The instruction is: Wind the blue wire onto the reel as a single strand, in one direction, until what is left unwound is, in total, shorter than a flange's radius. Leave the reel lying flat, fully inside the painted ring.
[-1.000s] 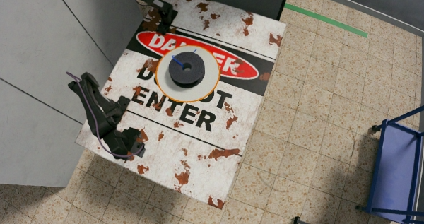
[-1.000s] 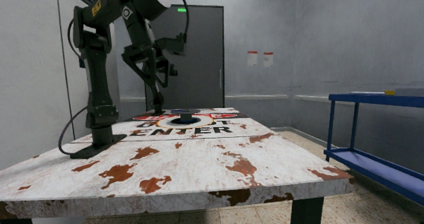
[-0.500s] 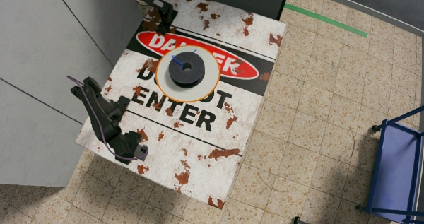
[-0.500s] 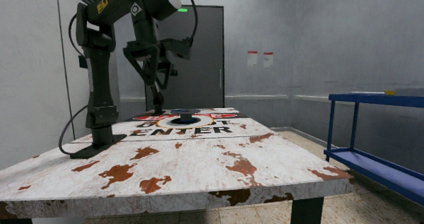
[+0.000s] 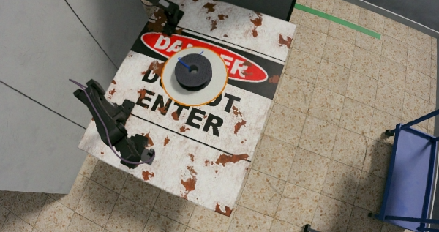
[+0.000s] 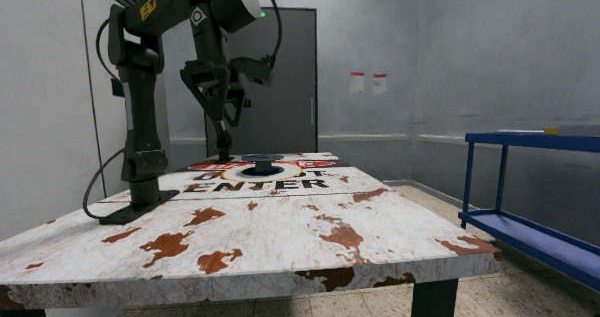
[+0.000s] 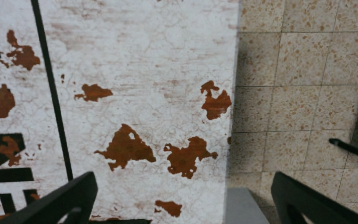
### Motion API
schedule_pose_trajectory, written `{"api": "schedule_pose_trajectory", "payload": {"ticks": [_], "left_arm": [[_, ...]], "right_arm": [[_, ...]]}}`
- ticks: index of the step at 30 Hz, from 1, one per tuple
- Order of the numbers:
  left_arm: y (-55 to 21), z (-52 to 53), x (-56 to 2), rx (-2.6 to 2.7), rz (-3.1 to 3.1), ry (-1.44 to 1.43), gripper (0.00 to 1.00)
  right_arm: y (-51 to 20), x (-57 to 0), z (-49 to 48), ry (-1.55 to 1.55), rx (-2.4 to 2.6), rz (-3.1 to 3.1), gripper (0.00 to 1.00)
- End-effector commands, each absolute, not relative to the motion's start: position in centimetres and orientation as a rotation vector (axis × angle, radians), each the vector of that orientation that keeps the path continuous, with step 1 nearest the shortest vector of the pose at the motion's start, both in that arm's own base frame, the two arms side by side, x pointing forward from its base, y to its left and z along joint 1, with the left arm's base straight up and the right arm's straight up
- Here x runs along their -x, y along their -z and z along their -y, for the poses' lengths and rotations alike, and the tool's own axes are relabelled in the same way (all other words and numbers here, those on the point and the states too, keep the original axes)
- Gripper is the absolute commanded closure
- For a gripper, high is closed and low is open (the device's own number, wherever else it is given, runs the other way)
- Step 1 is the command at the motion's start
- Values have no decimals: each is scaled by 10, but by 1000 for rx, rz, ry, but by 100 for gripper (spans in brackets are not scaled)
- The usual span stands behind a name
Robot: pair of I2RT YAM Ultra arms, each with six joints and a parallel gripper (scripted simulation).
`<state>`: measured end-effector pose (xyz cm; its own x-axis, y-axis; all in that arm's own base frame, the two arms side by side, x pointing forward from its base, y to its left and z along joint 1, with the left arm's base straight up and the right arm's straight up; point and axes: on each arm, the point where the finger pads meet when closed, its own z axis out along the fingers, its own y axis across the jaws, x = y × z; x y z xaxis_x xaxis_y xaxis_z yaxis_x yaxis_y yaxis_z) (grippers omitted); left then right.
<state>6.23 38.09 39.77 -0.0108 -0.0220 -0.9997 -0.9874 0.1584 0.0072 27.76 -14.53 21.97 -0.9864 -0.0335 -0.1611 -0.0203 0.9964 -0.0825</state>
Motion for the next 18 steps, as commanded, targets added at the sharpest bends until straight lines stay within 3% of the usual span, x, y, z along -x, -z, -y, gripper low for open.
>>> {"api": "schedule_pose_trajectory", "payload": {"ticks": [1, 6, 18], "left_arm": [[-407, -377, -61, 1089, -1282, -1089, 0], [-407, -377, -61, 1089, -1282, -1089, 0], [-407, -377, -61, 1089, -1282, -1089, 80]], "right_arm": [[-227, -274, 140, 134, 36, -2969, 0], [-227, -275, 140, 134, 36, -2968, 0], [-227, -275, 140, 134, 36, -2968, 0]]}}
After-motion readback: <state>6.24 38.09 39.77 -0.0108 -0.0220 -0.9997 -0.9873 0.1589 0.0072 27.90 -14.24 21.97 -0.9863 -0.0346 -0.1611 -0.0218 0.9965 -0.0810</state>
